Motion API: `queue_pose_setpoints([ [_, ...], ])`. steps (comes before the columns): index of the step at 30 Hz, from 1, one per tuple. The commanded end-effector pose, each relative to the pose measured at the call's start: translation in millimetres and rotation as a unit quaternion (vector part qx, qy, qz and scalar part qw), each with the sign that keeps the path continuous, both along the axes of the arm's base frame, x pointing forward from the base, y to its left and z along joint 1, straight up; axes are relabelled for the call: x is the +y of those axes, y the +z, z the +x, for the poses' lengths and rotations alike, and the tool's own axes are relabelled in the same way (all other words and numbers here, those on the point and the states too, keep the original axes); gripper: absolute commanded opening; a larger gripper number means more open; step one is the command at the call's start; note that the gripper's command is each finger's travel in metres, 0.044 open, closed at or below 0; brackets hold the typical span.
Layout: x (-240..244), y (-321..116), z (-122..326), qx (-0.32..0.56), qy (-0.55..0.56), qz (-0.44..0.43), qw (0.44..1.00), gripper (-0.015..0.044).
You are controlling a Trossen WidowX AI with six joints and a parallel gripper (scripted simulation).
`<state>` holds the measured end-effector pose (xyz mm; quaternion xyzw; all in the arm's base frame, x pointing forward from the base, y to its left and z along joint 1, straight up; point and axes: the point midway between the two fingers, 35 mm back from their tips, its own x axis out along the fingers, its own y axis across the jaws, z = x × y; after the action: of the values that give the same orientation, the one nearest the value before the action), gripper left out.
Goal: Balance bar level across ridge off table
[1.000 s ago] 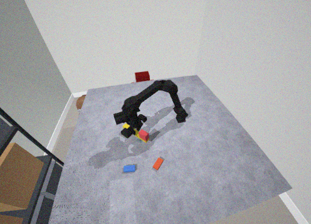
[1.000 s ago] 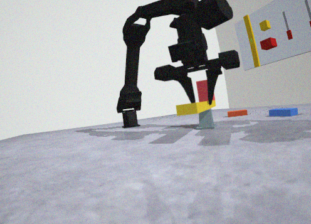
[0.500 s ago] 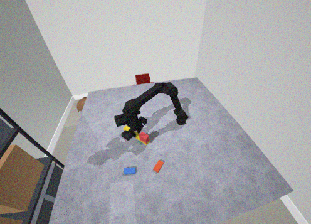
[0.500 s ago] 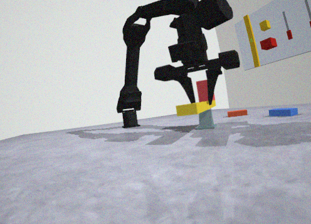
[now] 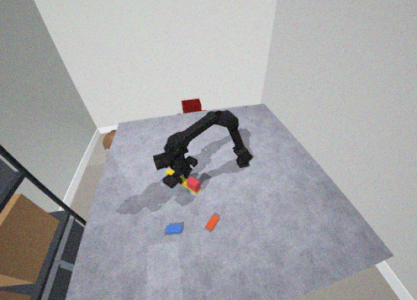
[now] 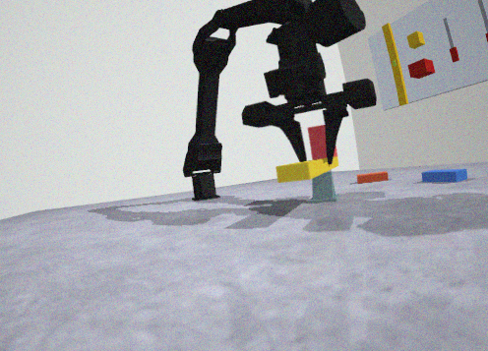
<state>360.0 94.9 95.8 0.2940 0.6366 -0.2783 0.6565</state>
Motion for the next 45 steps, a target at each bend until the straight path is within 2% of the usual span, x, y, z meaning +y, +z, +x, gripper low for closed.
queue_pose_setpoints([
  [1,0.1,-0.2,-0.1,0.0,0.0,0.0,1.0,0.0167],
  [45,0.1,-0.2,-0.1,0.0,0.0,0.0,1.0,0.0185],
])
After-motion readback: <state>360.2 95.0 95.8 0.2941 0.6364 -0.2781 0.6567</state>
